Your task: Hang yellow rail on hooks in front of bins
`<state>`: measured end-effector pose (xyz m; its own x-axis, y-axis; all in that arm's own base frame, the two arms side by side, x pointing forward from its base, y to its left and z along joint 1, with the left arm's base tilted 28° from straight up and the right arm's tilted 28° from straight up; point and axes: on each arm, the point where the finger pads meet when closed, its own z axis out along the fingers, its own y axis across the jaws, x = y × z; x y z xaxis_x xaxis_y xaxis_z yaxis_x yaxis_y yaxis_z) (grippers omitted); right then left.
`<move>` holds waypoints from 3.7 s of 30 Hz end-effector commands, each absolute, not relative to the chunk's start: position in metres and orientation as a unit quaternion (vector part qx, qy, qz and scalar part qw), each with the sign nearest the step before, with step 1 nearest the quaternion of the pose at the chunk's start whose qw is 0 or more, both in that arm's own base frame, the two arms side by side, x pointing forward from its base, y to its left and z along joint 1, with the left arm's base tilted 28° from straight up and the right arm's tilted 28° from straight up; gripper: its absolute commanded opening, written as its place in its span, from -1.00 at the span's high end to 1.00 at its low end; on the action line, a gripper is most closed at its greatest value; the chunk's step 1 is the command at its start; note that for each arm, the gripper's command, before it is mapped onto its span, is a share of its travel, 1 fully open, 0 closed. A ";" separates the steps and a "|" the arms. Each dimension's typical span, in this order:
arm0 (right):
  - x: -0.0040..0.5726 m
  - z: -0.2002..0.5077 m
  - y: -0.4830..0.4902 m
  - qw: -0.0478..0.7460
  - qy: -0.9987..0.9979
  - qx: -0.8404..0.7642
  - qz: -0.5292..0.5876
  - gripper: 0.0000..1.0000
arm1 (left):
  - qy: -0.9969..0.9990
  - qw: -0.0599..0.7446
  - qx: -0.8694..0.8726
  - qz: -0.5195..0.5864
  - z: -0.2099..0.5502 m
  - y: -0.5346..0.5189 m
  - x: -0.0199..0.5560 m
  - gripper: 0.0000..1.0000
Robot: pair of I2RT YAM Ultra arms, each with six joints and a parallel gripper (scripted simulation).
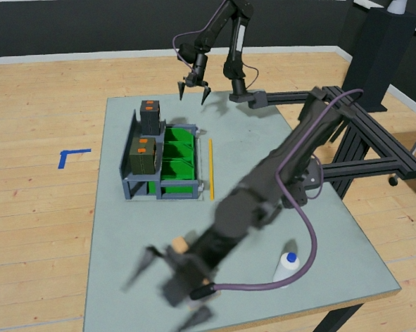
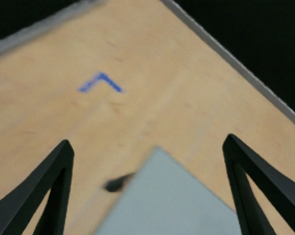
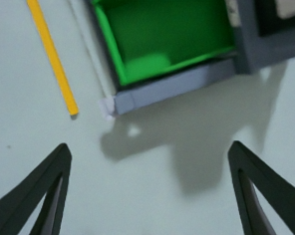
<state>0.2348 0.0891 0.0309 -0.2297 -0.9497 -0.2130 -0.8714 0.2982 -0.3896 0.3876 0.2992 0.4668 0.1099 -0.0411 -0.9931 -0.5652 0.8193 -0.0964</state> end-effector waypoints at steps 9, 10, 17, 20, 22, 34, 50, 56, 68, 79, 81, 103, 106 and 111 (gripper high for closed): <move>0.229 -0.006 0.142 0.119 0.788 -0.585 -0.154 -1.00 | 0.536 0.691 -0.313 0.371 0.525 0.324 0.184 -1.00; 0.228 -0.011 0.149 0.110 0.786 -0.588 -0.158 -1.00 | 0.524 0.686 -0.320 0.390 0.528 0.322 0.166 -1.00; 0.214 -0.046 0.195 0.045 0.770 -0.609 -0.187 -1.00 | 0.452 0.647 -0.358 0.498 0.544 0.293 0.068 -1.00; 0.211 -0.056 0.208 0.025 0.764 -0.614 -0.195 -1.00 | 0.435 0.636 -0.365 0.522 0.546 0.282 0.049 -1.00; 0.210 -0.060 0.215 0.015 0.761 -0.617 -0.198 -1.00 | 0.428 0.631 -0.368 0.533 0.547 0.277 0.041 -1.00; 0.193 -0.096 0.262 -0.058 0.740 -0.634 -0.218 -1.00 | 0.372 0.587 -0.386 0.607 0.550 0.237 -0.010 -1.00; 0.190 -0.102 0.273 -0.070 0.735 -0.637 -0.223 -1.00 | 0.366 0.581 -0.387 0.615 0.550 0.232 -0.014 -1.00; 0.191 -0.103 0.275 -0.067 0.735 -0.638 -0.222 -1.00 | 0.366 0.581 -0.387 0.615 0.550 0.232 -0.014 -1.00; 0.188 -0.105 0.276 -0.071 0.731 -0.641 -0.222 -1.00 | 0.366 0.581 -0.387 0.615 0.550 0.232 -0.014 -1.00; 0.188 -0.105 0.276 -0.070 0.731 -0.641 -0.222 -1.00 | 0.366 0.581 -0.387 0.615 0.550 0.232 -0.014 -1.00; 0.188 -0.105 0.276 -0.070 0.731 -0.641 -0.221 -1.00 | 0.366 0.581 -0.387 0.615 0.550 0.232 -0.014 -1.00; 0.185 -0.109 0.271 -0.074 0.732 -0.640 -0.223 -1.00 | 0.366 0.581 -0.387 0.615 0.550 0.232 -0.014 -1.00; 0.185 -0.109 0.270 -0.075 0.731 -0.640 -0.224 -1.00 | 0.366 0.581 -0.387 0.615 0.550 0.232 -0.014 -1.00; 0.182 -0.111 0.265 -0.081 0.730 -0.640 -0.227 -1.00 | 0.366 0.581 -0.387 0.615 0.550 0.232 -0.014 -1.00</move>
